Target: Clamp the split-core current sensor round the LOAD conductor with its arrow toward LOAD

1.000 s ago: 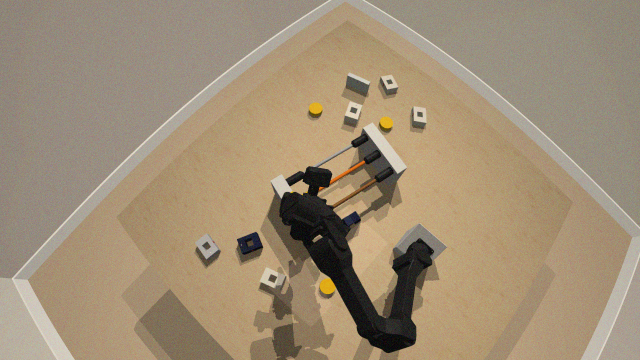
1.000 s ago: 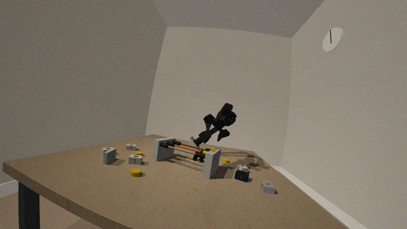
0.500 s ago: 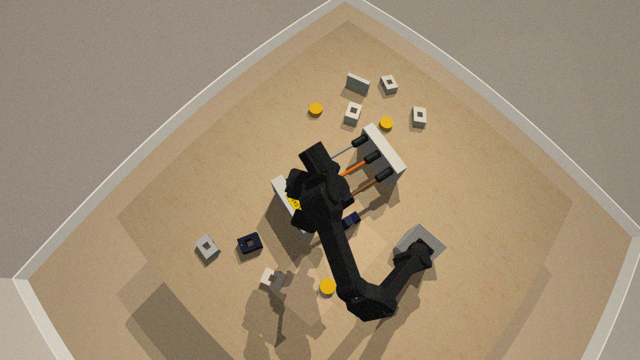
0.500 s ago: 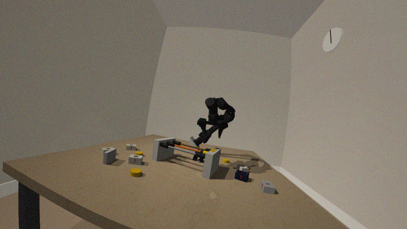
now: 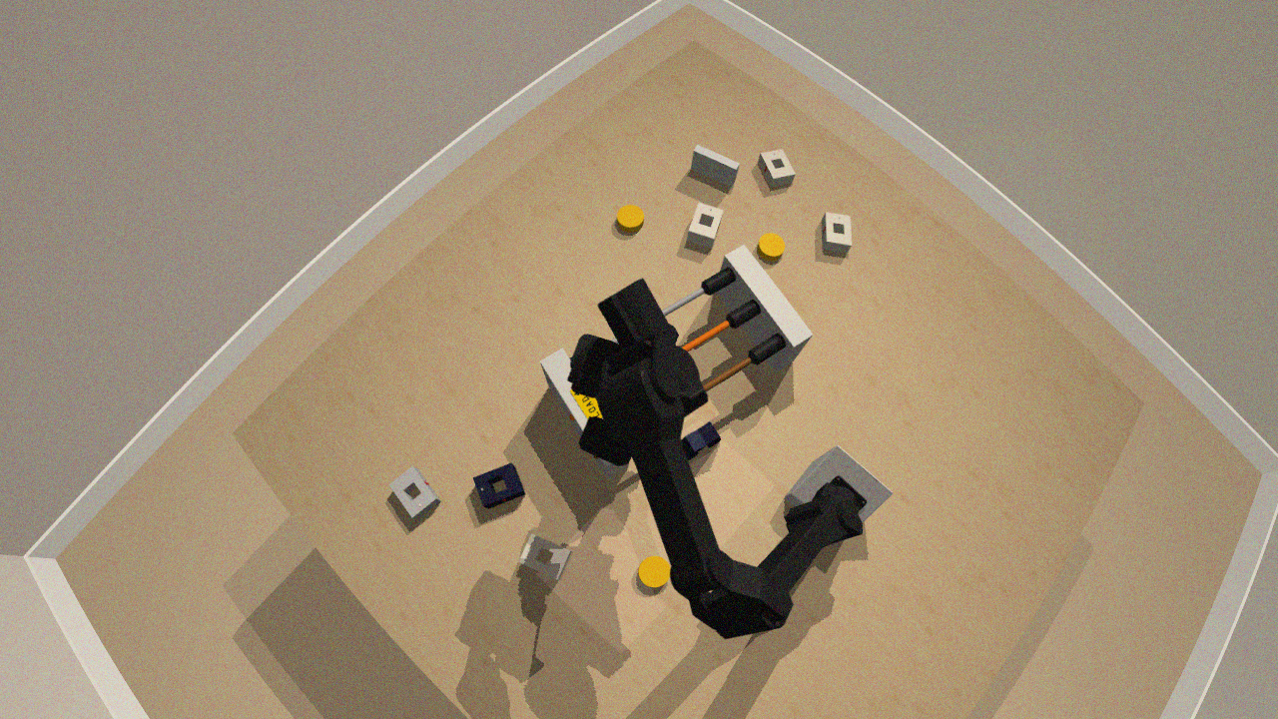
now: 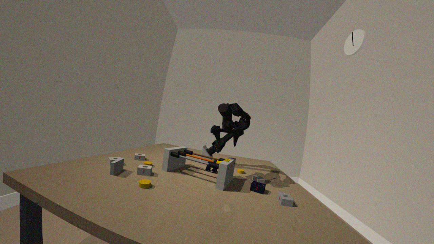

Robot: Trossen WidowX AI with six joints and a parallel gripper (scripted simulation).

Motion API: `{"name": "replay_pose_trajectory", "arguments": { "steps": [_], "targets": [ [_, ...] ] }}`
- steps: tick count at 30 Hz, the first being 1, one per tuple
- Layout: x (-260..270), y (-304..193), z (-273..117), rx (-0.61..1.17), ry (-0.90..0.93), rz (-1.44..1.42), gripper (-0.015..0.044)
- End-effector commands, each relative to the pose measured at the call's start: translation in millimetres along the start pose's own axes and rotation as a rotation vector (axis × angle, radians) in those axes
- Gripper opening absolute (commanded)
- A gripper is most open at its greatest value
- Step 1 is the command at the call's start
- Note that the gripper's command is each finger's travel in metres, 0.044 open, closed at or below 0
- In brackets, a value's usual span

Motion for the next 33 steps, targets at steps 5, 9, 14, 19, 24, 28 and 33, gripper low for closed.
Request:
{"name": "replay_pose_trajectory", "arguments": {
  "steps": [5, 9, 14, 19, 24, 28, 33],
  "targets": [
    [-7, -19, 7, 0.059, -0.007, 0.110, 0.0440],
    [-17, -74, 24, 0.237, -0.033, 0.409, 0.0440],
    [-16, -123, 35, 0.402, -0.056, 0.654, 0.0440],
    [-16, -123, 36, 0.402, -0.056, 0.654, 0.0440],
    [-16, -125, 42, 0.402, -0.057, 0.654, 0.0440],
    [-16, -127, 49, 0.402, -0.057, 0.654, 0.0440],
    [-15, -130, 56, 0.402, -0.058, 0.654, 0.0440]
  ]
}}
Point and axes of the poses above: the point midway between the two fingers, 35 mm back from their tips, its own z axis out along the fingers, its own x axis across the jaws, y = z × x, the point moved 9 cm from there along -z, back along the fingers, and after that the axes turned 11 degrees about -z, right-handed, at the moved point
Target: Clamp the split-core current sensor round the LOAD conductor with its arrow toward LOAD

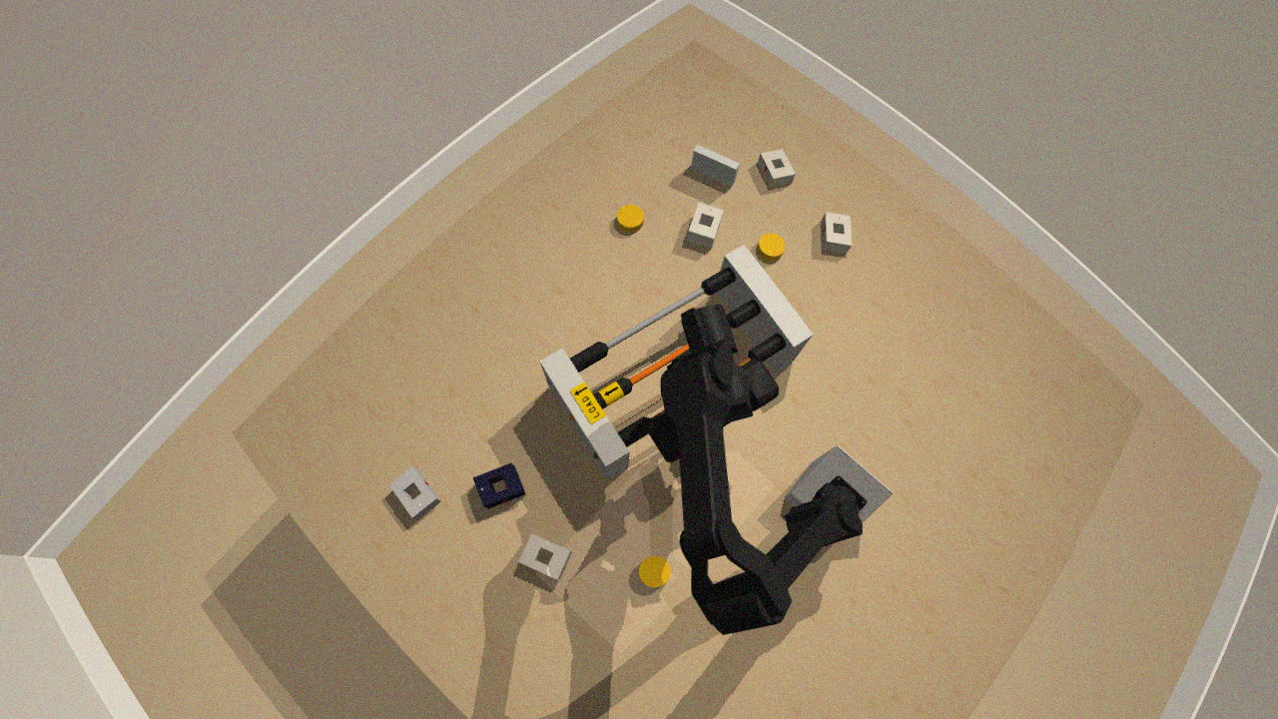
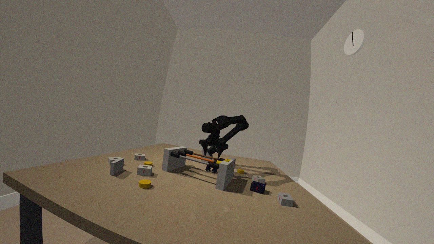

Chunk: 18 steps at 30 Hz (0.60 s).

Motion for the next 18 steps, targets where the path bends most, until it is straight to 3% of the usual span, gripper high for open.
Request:
{"name": "replay_pose_trajectory", "arguments": {
  "steps": [1, 18],
  "targets": [
    [0, 0, 7, -0.001, 0.003, 0.007, 0.0440],
    [1, -1, 34, -0.001, 0.006, 0.006, 0.0440]
  ]
}}
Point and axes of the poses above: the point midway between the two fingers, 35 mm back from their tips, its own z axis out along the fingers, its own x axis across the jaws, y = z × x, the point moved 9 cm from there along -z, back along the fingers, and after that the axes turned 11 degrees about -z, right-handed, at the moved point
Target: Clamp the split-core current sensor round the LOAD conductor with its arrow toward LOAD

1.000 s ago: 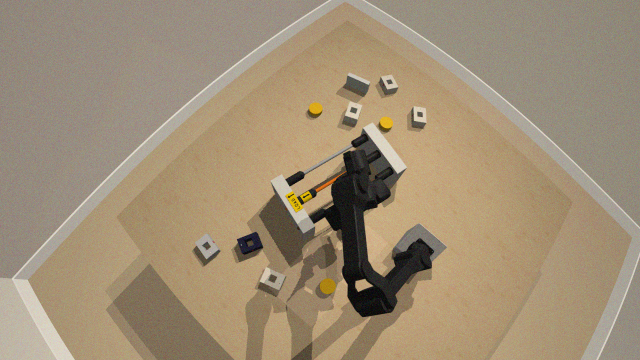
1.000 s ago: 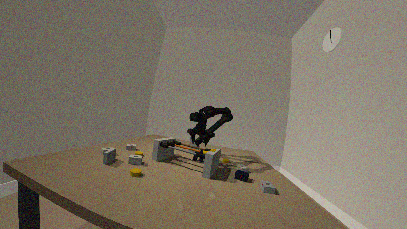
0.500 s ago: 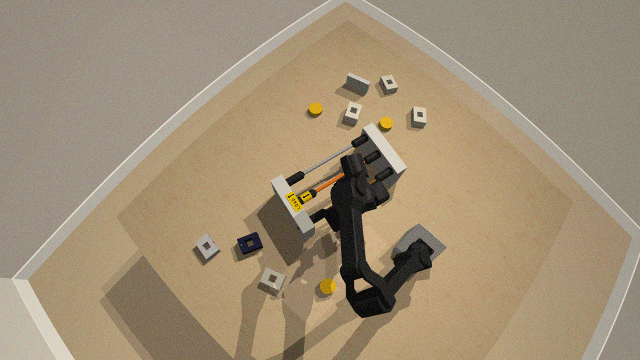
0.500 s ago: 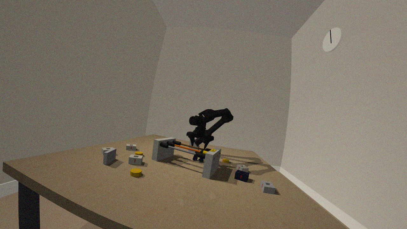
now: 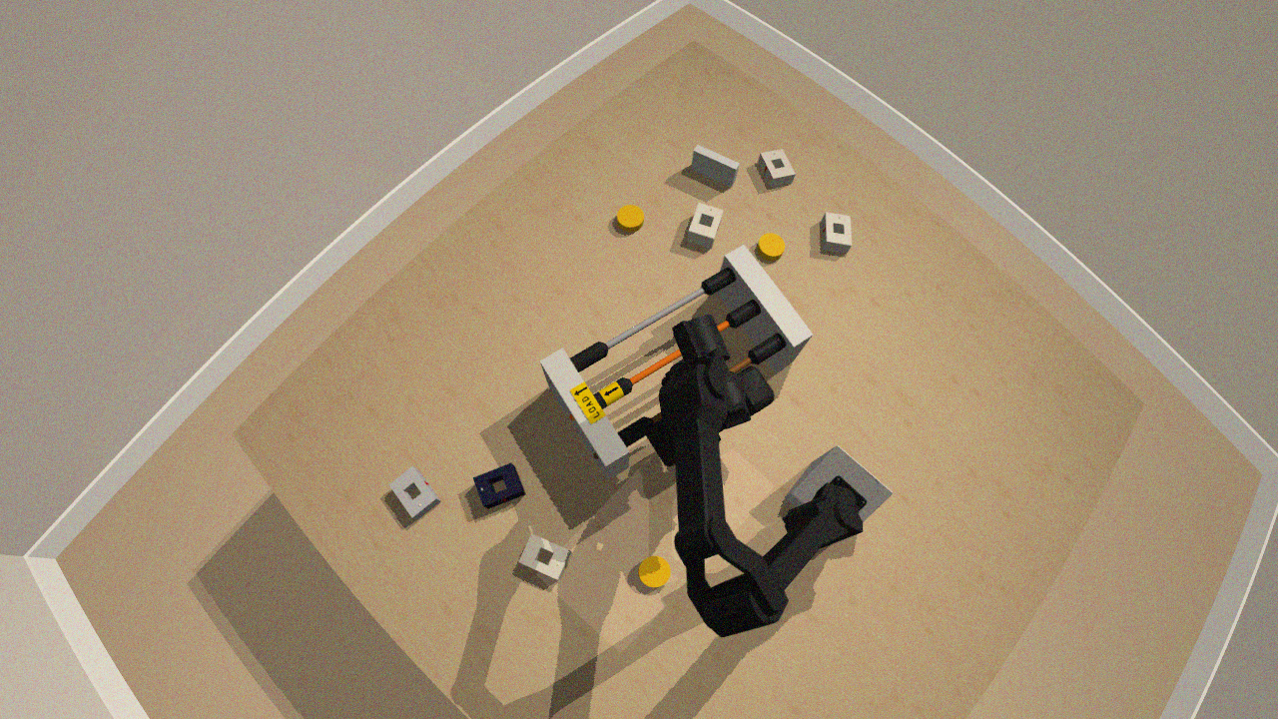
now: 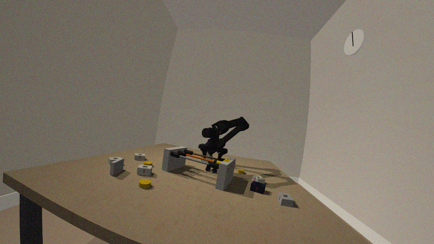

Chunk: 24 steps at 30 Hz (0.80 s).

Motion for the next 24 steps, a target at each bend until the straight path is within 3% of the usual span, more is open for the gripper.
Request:
{"name": "replay_pose_trajectory", "arguments": {
  "steps": [1, 6, 11, 24],
  "targets": [
    [0.1, -1.0, 6.5, -0.001, 0.005, 0.006, 0.0440],
    [0.4, -1.7, 13.3, 0.000, 0.006, 0.006, 0.0440],
    [0.3, -0.9, 9.4, 0.001, 0.002, 0.000, 0.0309],
    [0.3, -0.9, 9.4, 0.001, 0.002, 0.000, 0.0222]
  ]
}}
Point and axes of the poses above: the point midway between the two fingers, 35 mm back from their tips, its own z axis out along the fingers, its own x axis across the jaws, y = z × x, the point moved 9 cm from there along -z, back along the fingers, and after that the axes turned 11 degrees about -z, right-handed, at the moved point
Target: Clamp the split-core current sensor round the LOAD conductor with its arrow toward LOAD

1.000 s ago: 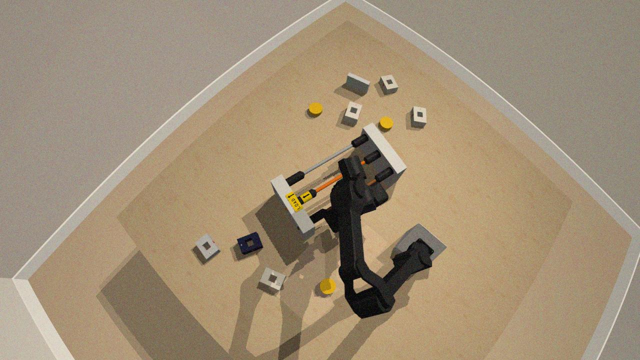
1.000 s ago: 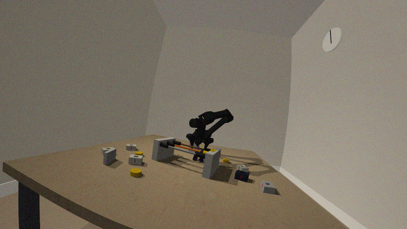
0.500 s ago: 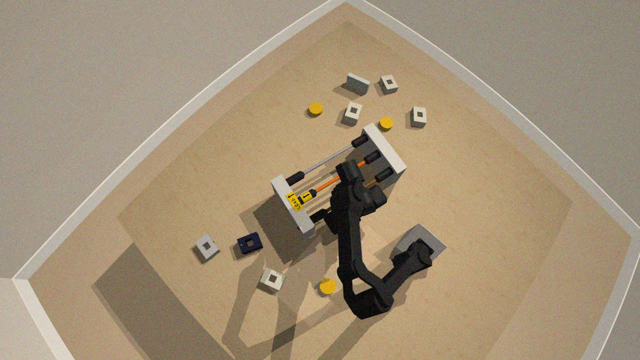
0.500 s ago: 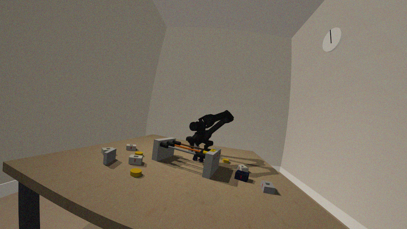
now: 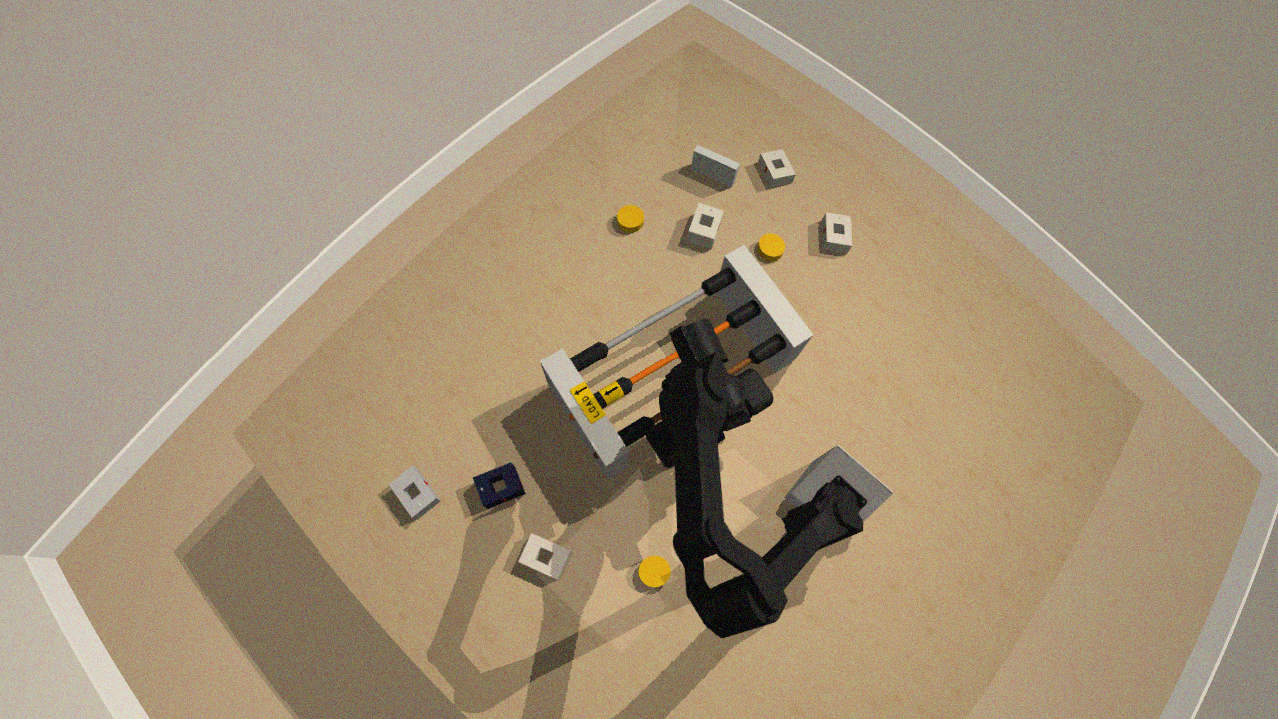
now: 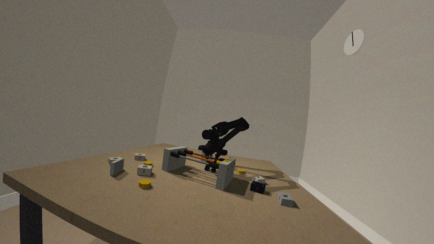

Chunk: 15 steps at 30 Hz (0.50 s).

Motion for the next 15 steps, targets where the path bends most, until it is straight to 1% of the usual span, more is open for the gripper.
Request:
{"name": "replay_pose_trajectory", "arguments": {
  "steps": [1, 3, 7, 10, 11, 15],
  "targets": [
    [0, 0, 0, 0.000, -0.001, -0.002, 0.0215],
    [0, 0, 0, 0.000, -0.001, -0.002, 0.0202],
    [0, 1, -8, 0.000, -0.003, -0.001, 0.0097],
    [-1, 3, -22, -0.001, -0.005, 0.001, 0.0018],
    [-1, 4, -27, -0.001, -0.006, 0.001, 0.0000],
    [-1, 4, -48, -0.001, -0.007, 0.003, 0.0000]
  ]
}}
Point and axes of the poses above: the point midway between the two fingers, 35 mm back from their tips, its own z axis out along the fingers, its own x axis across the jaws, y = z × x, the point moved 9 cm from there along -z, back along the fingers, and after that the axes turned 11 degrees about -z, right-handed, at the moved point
